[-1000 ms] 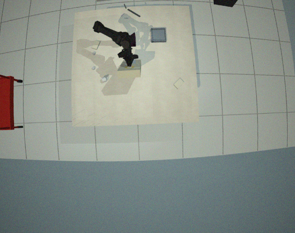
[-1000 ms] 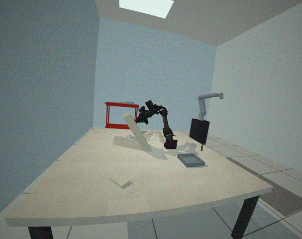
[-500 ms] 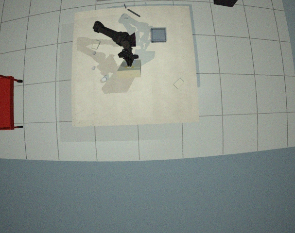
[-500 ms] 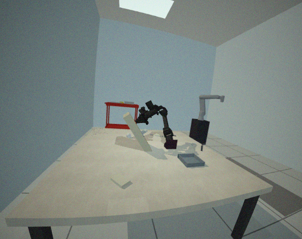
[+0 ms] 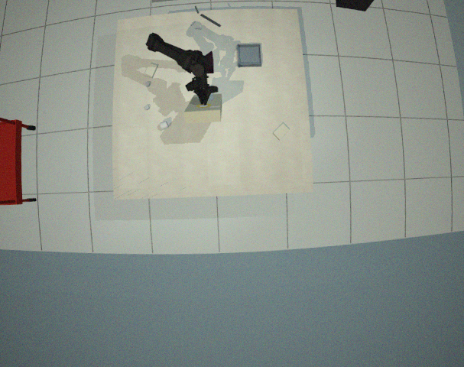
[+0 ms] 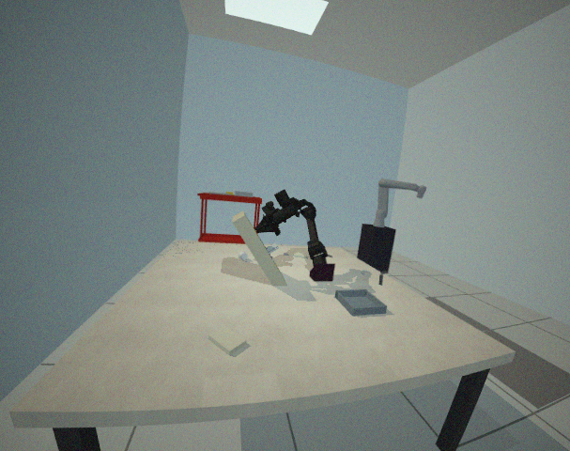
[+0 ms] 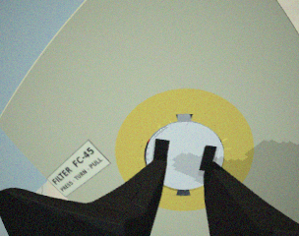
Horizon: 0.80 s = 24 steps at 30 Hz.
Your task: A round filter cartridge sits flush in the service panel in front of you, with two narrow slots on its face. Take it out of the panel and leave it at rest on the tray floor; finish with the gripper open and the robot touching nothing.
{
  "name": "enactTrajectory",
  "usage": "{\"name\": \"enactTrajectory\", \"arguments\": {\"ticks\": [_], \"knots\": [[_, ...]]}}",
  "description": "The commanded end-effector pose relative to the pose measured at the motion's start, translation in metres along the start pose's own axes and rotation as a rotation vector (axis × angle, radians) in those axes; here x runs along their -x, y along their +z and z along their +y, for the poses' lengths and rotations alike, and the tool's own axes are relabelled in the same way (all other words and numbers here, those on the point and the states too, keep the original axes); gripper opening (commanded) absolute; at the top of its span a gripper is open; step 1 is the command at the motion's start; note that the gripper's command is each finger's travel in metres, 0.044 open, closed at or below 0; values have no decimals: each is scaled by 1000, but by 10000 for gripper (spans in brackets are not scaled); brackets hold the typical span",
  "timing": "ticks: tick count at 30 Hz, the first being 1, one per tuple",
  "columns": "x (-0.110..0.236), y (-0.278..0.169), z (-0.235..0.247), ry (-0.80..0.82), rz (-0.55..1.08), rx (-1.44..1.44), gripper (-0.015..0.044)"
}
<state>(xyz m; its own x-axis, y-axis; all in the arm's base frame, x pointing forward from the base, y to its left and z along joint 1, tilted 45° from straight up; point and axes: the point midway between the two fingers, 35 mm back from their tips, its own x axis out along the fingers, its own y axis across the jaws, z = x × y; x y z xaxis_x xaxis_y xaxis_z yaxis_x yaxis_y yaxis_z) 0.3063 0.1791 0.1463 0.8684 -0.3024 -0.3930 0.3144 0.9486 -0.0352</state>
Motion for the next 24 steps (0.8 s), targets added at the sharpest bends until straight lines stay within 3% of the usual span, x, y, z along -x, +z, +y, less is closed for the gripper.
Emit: {"name": "enactTrajectory", "arguments": {"ticks": [1, 24], "knots": [[0, 0, 1, 2, 3, 4, 108], [-3, 2, 1, 2, 3, 4, 108]]}}
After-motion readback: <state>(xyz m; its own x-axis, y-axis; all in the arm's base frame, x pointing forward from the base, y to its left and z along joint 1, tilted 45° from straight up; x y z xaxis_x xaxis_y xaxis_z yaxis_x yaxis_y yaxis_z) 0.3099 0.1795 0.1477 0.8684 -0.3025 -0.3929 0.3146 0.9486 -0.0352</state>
